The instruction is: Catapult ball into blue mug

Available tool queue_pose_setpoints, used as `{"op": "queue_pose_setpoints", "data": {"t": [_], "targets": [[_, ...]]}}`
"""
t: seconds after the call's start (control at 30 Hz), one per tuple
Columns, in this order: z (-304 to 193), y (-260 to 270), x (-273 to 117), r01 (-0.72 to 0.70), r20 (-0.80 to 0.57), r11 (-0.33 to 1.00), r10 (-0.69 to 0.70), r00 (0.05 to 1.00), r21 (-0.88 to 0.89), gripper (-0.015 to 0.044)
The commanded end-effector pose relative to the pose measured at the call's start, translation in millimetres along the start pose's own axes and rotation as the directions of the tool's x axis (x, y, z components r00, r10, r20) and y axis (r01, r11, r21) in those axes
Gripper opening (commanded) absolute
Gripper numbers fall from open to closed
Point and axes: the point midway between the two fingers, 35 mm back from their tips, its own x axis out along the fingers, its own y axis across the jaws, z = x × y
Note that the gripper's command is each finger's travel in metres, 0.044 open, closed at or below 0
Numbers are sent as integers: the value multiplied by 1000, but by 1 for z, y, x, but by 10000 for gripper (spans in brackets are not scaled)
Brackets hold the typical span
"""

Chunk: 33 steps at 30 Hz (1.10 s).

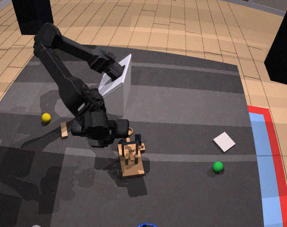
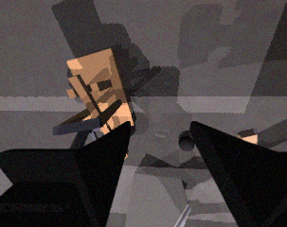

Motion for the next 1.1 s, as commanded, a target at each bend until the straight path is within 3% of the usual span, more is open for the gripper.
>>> {"op": "queue_pose_setpoints", "data": {"t": [0.0,0.23,1.07], "targets": [[-31,-26,17,11,-7,998,-11,1000,57,300],[-89,-65,41,47,-26,993,-44,999,105,300],[-94,-68,69,47,-27,993,-45,999,106,300]]}}
